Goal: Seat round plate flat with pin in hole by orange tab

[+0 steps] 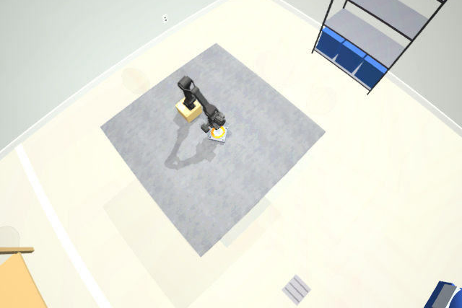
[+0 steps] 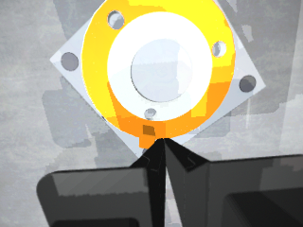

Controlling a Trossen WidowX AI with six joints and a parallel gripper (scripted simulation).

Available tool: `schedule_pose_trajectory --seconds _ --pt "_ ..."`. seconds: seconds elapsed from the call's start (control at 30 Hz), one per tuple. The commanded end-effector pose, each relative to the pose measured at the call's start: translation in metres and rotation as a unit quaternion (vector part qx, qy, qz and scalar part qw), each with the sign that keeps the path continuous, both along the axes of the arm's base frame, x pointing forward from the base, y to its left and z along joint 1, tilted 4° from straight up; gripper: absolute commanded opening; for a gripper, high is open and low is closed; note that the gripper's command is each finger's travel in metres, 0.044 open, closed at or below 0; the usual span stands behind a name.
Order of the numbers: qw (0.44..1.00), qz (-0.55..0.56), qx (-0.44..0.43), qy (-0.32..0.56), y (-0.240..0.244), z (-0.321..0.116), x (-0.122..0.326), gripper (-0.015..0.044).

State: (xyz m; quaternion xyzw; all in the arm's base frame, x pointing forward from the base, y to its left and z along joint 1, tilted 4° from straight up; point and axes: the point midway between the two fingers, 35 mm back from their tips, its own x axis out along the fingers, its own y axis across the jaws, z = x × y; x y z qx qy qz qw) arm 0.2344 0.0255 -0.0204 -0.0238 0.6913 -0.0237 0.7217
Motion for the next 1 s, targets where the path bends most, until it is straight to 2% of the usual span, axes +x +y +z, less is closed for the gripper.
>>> schedule_pose_trajectory --seconds 0.0,0.97 --pt "1.000 0.002 0.005 -0.002 0.007 0.000 0.001 0.0000" --pt "1.000 0.002 0.006 -0.002 0.032 0.002 0.013 0.0000"
